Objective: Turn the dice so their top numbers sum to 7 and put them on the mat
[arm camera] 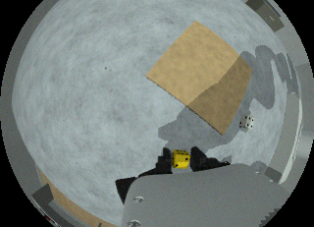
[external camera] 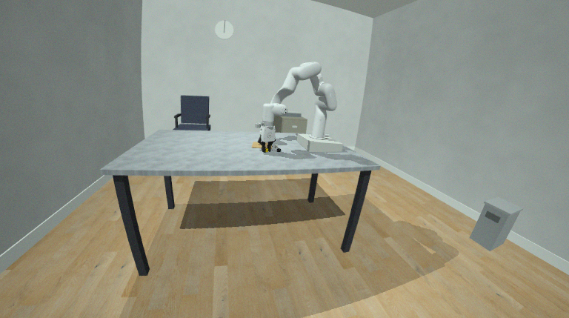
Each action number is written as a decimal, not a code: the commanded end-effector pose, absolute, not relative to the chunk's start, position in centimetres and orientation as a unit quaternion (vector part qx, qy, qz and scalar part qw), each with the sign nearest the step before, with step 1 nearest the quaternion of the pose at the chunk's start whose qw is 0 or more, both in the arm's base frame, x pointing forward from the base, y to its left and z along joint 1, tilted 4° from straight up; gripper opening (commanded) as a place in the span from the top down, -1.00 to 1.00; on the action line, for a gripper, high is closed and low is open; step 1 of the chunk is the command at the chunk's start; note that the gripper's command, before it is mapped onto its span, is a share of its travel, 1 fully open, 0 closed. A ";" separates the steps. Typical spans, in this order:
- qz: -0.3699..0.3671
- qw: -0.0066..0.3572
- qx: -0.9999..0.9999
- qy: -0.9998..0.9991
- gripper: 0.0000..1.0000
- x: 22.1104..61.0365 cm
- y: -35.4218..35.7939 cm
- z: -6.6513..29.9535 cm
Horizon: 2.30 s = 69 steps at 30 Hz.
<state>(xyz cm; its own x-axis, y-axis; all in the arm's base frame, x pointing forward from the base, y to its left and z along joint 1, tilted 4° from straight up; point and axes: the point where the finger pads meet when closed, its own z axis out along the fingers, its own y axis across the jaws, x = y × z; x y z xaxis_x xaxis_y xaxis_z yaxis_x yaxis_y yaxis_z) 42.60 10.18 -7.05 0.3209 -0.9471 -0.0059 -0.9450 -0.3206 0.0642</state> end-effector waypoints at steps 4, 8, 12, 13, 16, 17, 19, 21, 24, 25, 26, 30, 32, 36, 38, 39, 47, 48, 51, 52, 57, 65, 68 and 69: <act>-0.020 0.023 0.812 -0.582 0.69 42.7 10.2 -6.9; -0.020 0.023 0.812 -0.582 0.69 42.7 10.2 -6.9; -0.020 0.023 0.812 -0.582 0.69 42.7 10.2 -6.9; -0.020 0.023 0.812 -0.582 0.69 42.7 10.2 -6.9; -0.020 0.023 0.812 -0.582 0.69 42.7 10.2 -6.9; -0.020 0.023 0.812 -0.582 0.69 42.7 10.2 -6.9; -0.020 0.023 0.812 -0.582 0.69 42.7 10.2 -6.9; -0.020 0.023 0.812 -0.582 0.69 42.7 10.2 -6.9; -0.020 0.023 0.812 -0.582 0.69 42.7 10.2 -6.9; -0.020 0.023 0.812 -0.582 0.69 42.7 10.2 -6.9; -0.020 0.023 0.812 -0.582 0.69 42.7 10.2 -6.9; -0.020 0.023 0.812 -0.582 0.69 42.7 10.2 -6.9; -0.020 0.023 0.812 -0.582 0.69 42.7 10.2 -6.9; -0.020 0.023 0.812 -0.582 0.69 42.7 10.2 -6.9; -0.020 0.023 0.812 -0.582 0.69 42.7 10.2 -6.9; -0.020 0.023 0.812 -0.582 0.69 42.7 10.2 -6.9; -0.020 0.023 0.812 -0.582 0.69 42.9 10.3 -5.0; -0.020 0.023 0.812 -0.582 0.69 42.9 10.3 -4.3; -0.020 0.023 0.812 -0.582 0.69 43.0 10.3 -2.1; -0.020 0.023 0.812 -0.582 0.69 43.1 10.4 -1.3; -0.020 0.023 0.812 -0.582 0.69 43.3 10.5 2.0; -0.020 0.023 0.812 -0.582 0.69 43.3 10.5 3.0; -0.020 0.023 0.812 -0.582 0.69 43.3 10.5 3.0; -0.020 0.023 0.812 -0.582 0.69 43.3 10.5 3.0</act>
<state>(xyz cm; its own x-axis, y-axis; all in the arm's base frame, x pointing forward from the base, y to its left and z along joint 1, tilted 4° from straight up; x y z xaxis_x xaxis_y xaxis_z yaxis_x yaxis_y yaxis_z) 43.16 10.44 2.81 0.3209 -0.9471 -0.0058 -0.9450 -0.3206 0.0647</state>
